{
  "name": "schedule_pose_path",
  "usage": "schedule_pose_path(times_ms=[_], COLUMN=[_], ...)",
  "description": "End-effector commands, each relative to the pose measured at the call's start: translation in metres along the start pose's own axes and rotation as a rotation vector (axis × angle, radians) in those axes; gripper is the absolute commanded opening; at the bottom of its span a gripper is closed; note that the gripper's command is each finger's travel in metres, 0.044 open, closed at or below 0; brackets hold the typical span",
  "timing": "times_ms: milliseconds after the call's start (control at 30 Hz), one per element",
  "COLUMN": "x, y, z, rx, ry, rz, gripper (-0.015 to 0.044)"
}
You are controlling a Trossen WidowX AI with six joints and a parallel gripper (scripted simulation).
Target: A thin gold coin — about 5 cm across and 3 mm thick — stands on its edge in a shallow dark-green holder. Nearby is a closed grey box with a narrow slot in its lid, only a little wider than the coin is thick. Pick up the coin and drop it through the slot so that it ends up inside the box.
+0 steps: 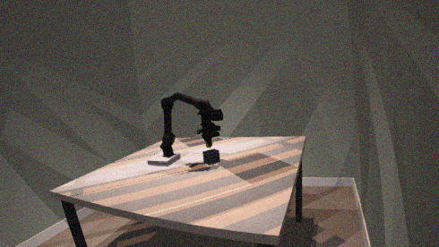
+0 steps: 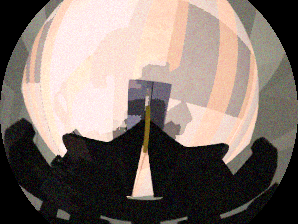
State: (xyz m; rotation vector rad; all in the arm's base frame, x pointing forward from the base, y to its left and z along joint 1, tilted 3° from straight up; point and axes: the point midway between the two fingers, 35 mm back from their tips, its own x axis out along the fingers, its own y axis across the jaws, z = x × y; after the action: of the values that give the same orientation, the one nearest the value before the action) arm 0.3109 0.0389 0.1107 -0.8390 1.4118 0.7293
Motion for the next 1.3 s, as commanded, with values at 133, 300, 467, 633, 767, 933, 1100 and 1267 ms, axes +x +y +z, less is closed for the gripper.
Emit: schedule_pose_path(times_ms=[133,300,467,633,767,933,1100,1267], x=[-0.0004,-0.0003,0.0006,0.0022,0.0029,0.0016,0.0012,0.0034], y=[-0.0002,-0.0002,-0.0005,-0.0004,-0.0015,-0.0008,-0.0003,-0.0005], z=[-0.0021,-0.0019,0.0015,0.0057,0.0067,0.0053,0.0048,0.0045], rx=[0.002,0.002,0.003,0.01,0.012,0.009,0.007,0.007], ry=[-0.001,-0.001,-0.001,-0.002,-0.002,-0.002,-0.002,-0.002], rz=[0.0,0.0,0.0,0.0,-0.001,-0.001,-0.002,-0.002], gripper=[0.0,0.0,0.0,0.0,0.0,0.0,0.0,0.0])
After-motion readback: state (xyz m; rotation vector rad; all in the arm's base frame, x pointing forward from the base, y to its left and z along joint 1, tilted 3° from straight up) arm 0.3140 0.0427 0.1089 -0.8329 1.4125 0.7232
